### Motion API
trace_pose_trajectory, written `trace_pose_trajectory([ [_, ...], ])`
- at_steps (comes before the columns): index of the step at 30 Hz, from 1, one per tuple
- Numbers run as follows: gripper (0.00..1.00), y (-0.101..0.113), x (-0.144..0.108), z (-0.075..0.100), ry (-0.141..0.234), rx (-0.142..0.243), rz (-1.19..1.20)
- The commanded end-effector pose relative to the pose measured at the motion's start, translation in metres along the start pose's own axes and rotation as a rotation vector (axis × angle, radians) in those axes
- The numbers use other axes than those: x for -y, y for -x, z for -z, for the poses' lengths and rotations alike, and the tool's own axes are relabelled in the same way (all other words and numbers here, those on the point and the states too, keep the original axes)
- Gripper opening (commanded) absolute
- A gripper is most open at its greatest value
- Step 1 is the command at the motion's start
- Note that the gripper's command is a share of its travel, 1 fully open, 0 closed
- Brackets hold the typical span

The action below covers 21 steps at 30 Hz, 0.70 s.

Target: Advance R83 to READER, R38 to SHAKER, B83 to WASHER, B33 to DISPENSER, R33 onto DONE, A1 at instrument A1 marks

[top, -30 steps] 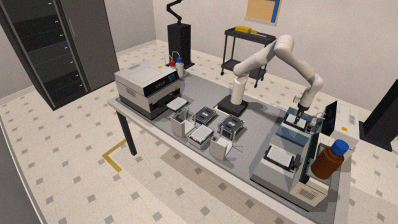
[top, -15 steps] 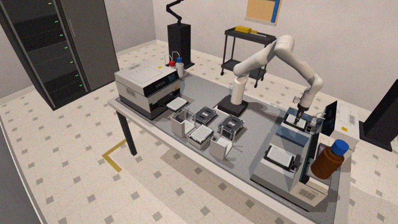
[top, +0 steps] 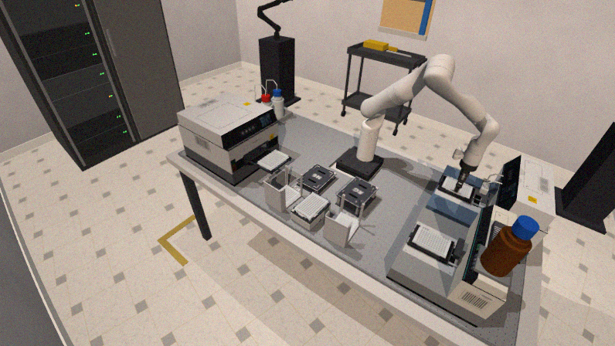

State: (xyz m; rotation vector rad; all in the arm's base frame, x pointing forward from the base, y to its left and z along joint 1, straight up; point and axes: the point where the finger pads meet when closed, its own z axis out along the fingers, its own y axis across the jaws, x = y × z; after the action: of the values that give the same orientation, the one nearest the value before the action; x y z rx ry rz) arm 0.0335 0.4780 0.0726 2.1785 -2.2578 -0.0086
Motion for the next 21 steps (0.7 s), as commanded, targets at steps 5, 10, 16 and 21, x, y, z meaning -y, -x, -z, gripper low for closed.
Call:
trace_pose_trajectory([
  [5,1.0,0.0,-0.001,0.001,-0.001,0.001,0.0],
  [10,1.0,-0.002,-0.002,0.004,0.0,-0.005,-0.002],
  [16,1.0,0.0,0.0,0.013,0.001,-0.001,0.002],
  [21,1.0,0.0,0.0,0.017,0.002,-0.001,0.002],
])
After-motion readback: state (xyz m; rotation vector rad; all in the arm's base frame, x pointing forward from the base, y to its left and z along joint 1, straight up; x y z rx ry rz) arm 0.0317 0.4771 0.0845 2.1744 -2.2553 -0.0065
